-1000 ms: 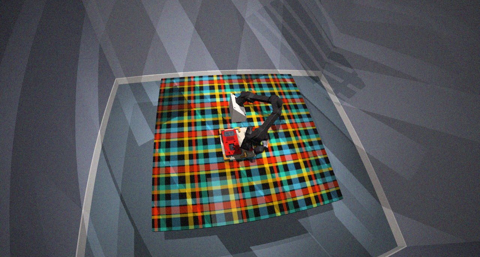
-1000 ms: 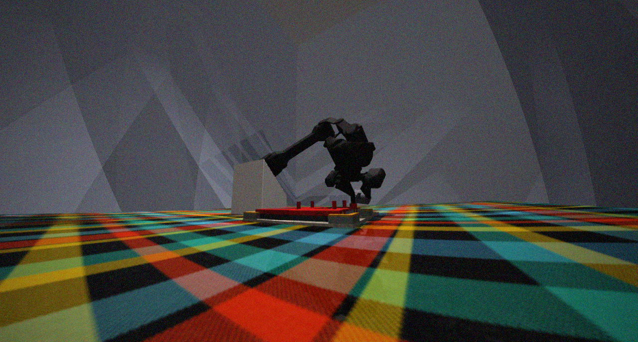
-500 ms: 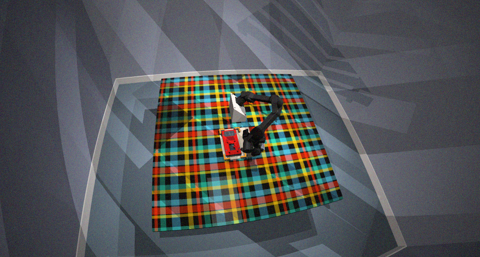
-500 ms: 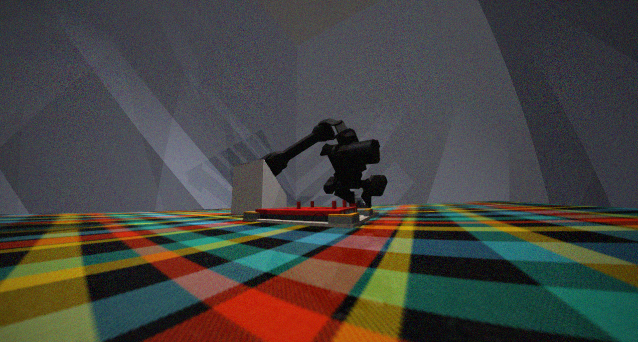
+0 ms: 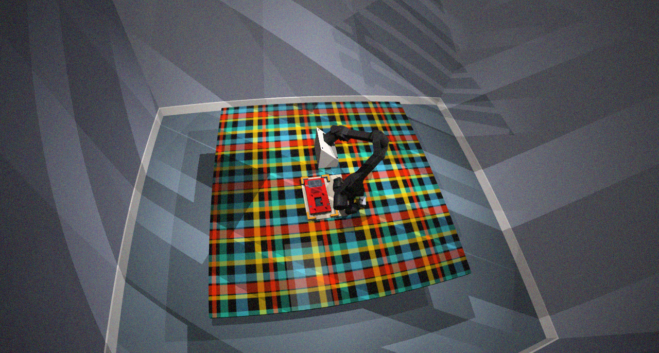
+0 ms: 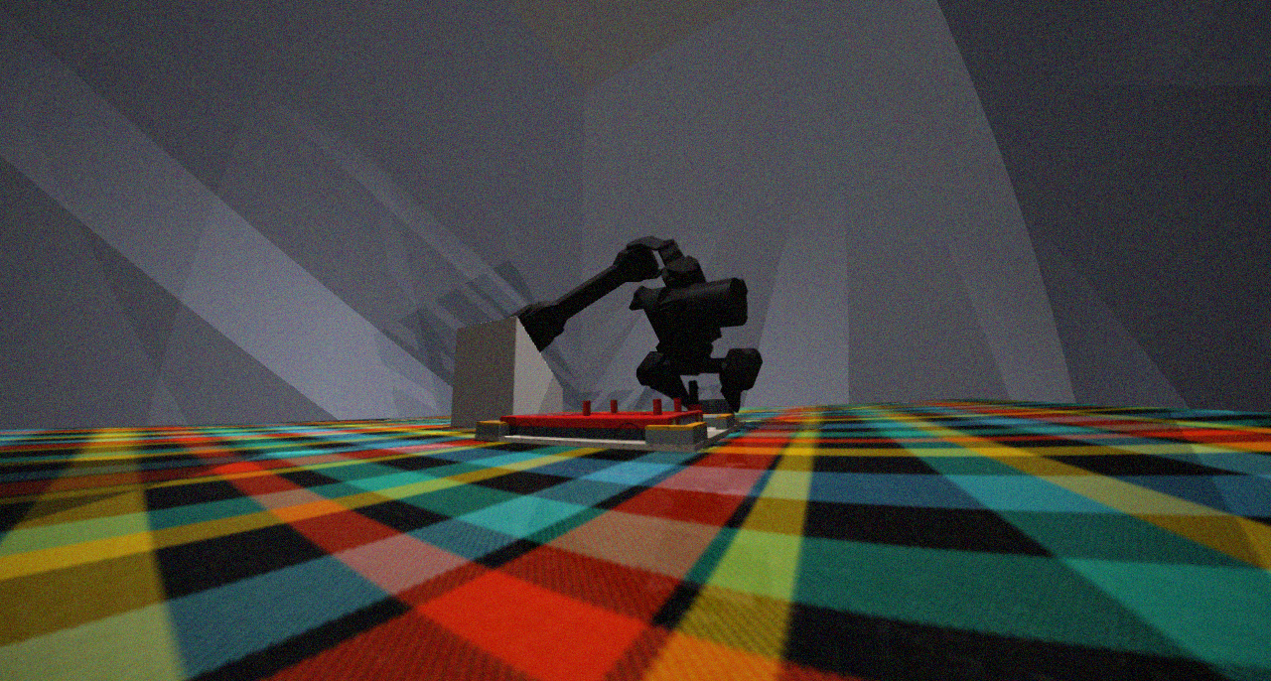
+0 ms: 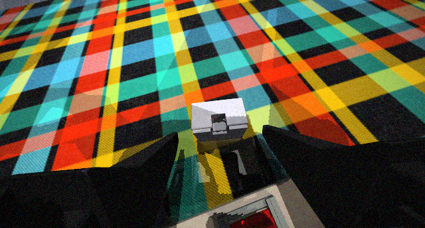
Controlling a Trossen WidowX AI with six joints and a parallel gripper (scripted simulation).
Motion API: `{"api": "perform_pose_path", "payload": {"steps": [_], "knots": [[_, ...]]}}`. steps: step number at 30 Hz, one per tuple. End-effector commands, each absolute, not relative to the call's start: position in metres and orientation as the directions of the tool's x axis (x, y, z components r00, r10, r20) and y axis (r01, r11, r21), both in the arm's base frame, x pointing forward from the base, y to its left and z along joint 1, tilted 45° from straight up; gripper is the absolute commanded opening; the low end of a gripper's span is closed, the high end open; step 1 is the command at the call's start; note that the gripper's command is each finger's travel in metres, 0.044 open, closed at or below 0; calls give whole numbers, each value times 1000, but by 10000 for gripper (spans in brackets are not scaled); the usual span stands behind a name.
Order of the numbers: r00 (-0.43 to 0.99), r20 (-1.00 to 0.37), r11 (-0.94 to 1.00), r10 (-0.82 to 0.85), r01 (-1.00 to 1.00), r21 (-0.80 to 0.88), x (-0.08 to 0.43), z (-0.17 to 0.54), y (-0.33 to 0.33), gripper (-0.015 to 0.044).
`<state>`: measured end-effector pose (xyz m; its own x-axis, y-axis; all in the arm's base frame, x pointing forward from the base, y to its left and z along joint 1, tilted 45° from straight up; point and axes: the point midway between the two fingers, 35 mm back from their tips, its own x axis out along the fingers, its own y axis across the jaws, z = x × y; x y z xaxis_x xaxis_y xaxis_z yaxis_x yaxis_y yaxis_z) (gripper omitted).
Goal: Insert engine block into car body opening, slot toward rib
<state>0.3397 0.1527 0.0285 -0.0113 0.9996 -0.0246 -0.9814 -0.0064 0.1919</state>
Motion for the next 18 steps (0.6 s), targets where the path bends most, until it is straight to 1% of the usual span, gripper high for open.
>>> {"api": "perform_pose_path", "payload": {"steps": [1,10,18], "knots": [[-12,-27,-6,1000,-981,196,339,27,153,440],[5,-79,22,997,-974,225,341,0,154,440],[93,-114,120,989,-957,263,346,-10,154,440]]}}
